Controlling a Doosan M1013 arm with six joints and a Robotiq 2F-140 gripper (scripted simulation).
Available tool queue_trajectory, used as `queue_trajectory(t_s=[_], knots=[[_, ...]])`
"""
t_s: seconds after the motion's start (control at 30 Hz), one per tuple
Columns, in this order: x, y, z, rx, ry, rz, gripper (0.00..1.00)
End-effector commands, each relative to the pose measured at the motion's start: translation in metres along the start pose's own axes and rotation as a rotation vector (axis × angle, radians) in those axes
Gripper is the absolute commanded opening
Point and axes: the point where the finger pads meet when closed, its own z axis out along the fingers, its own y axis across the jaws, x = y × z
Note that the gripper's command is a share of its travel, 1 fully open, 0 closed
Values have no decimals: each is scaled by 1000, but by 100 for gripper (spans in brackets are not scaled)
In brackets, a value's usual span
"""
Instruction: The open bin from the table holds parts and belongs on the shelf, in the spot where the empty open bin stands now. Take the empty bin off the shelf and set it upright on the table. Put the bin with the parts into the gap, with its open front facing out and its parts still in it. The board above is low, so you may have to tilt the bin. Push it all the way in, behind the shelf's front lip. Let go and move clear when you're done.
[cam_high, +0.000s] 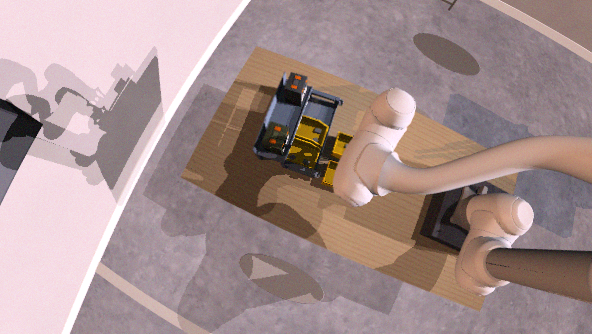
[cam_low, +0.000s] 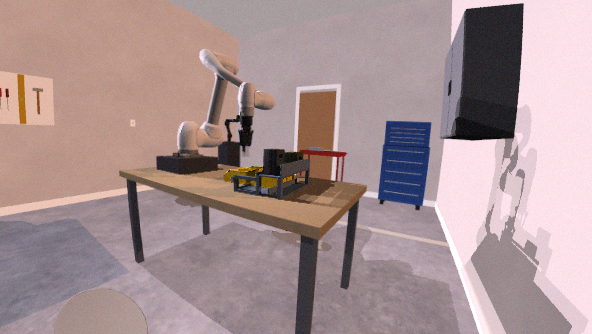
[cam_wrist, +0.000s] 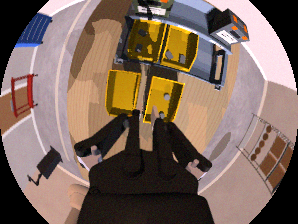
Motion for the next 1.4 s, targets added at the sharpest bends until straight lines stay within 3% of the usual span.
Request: queue_trajectory(t_s=[0.0, 0.43, 1.37], knots=[[0, 3, -4, -4, 1, -3, 24], [0, 3, 4, -4, 1, -3, 24], [0, 3, 49, -4, 1, -3, 24]])
